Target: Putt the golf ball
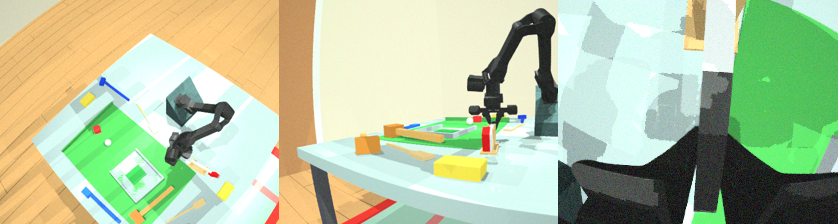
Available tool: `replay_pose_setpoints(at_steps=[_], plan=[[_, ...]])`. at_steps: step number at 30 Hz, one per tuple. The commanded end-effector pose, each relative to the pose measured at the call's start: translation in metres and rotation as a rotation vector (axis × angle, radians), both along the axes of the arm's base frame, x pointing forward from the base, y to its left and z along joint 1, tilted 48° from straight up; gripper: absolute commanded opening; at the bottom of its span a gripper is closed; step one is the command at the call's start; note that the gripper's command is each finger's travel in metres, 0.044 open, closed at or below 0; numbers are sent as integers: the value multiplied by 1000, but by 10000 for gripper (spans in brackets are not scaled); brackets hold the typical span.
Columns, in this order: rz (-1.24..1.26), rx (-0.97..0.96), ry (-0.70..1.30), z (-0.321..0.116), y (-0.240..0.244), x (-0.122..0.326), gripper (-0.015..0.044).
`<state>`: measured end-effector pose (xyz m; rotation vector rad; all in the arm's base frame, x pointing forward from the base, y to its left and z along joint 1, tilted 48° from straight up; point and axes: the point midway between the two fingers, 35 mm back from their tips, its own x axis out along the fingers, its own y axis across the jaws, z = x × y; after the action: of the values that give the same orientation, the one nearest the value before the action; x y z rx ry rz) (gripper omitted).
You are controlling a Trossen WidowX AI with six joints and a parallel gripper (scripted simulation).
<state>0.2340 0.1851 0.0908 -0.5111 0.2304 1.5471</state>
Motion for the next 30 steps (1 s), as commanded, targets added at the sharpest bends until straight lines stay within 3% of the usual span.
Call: replay_pose_setpoints(at_steps=[1,30], plan=[[0,0,-3,0,0,0,6],[1,-9,1,61,-71,-5,0]])
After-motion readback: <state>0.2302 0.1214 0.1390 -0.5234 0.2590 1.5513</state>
